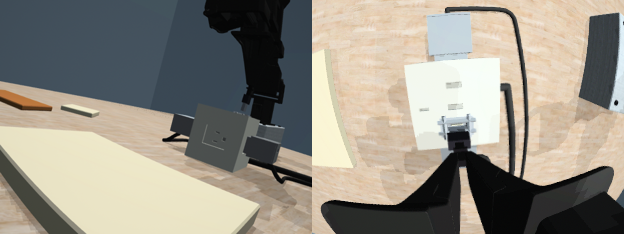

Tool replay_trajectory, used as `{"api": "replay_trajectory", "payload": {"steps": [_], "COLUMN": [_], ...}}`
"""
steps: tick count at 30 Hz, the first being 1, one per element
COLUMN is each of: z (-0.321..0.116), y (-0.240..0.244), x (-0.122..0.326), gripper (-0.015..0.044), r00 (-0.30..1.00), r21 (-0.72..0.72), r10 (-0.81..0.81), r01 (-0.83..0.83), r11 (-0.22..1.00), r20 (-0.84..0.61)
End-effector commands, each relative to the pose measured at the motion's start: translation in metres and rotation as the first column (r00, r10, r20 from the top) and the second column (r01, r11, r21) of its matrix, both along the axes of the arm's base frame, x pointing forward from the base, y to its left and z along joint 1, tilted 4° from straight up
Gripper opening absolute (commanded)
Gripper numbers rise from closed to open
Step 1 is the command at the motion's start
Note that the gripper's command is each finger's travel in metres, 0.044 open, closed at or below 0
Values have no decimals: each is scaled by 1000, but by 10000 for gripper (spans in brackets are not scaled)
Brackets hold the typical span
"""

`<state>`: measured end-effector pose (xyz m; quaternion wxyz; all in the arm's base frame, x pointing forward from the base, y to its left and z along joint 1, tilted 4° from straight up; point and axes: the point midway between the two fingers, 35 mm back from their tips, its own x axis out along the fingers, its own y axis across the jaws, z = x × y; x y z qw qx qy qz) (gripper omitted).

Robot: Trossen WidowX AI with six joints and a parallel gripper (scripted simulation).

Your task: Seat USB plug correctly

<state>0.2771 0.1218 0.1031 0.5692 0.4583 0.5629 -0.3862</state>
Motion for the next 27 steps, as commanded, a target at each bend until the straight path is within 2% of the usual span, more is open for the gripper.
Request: {"api": "replay_trajectory", "payload": {"steps": [1,27], "z": [-2,-5], "y": [0,0], "x": [0,0], "gripper": [0,0], "r00": [1000,1000], "r21": [1,1], "r10": [4,4], "r01": [-4,-4], "r11": [1000,1000], "r20": [-6,-6]}}
